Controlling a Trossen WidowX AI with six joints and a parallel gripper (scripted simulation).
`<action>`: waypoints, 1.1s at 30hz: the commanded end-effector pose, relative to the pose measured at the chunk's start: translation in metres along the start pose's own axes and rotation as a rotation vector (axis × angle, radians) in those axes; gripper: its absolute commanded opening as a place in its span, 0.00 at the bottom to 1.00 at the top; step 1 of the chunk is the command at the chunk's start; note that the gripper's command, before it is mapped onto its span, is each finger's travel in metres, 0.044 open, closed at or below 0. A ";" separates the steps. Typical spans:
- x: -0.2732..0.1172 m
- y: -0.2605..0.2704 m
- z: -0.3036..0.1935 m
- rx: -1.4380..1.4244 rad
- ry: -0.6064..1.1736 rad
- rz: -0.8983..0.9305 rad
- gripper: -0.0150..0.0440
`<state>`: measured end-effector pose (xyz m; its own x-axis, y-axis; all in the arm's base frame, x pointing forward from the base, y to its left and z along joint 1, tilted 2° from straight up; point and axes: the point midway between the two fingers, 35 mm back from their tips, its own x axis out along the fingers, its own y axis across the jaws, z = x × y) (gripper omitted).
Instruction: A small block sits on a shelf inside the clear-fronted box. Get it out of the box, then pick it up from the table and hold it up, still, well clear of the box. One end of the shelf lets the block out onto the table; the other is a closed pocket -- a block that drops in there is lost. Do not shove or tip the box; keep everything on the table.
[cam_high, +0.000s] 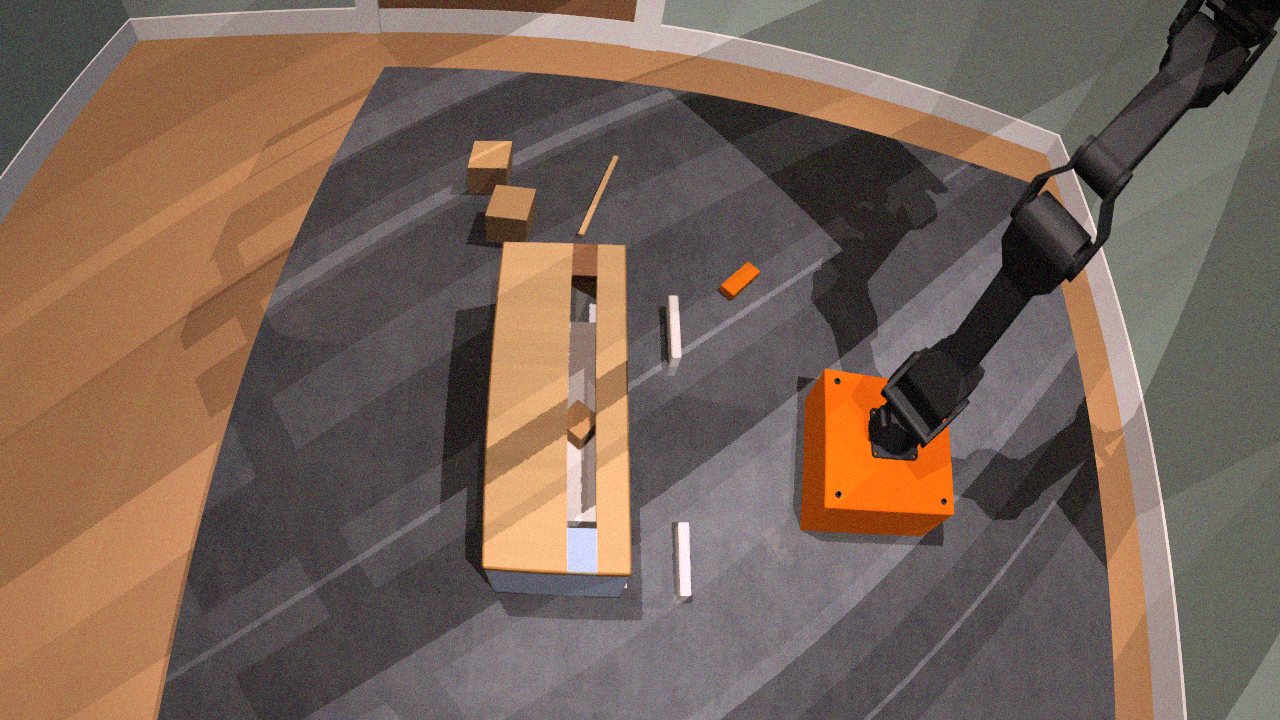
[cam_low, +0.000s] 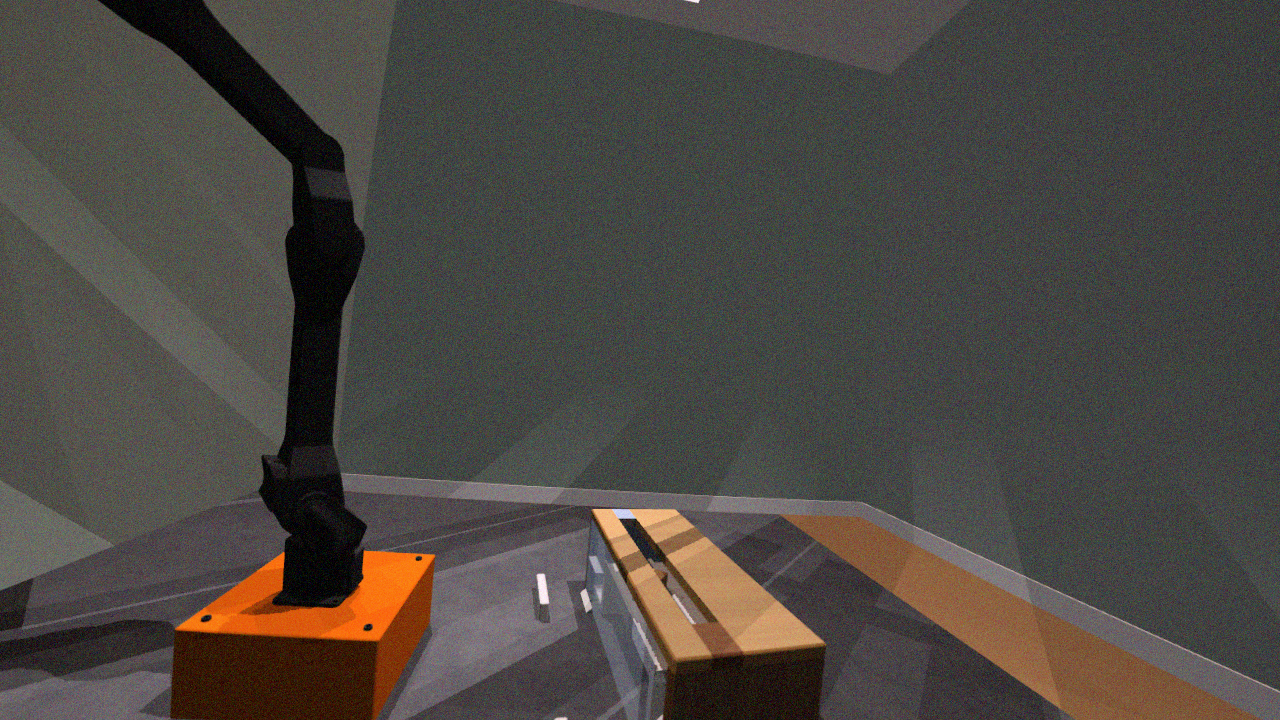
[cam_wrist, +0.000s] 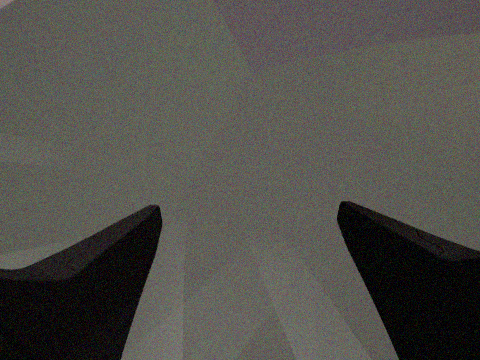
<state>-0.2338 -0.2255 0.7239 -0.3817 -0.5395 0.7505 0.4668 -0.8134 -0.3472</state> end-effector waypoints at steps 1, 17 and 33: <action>0.000 0.002 -0.001 0.003 0.003 0.004 0.93; -0.020 0.216 -0.014 0.217 0.196 0.437 0.93; -0.166 0.431 0.067 0.229 0.256 1.066 0.93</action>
<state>0.0442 -0.4711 0.5117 0.0918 -0.9939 0.0603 0.8090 0.0391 -0.5865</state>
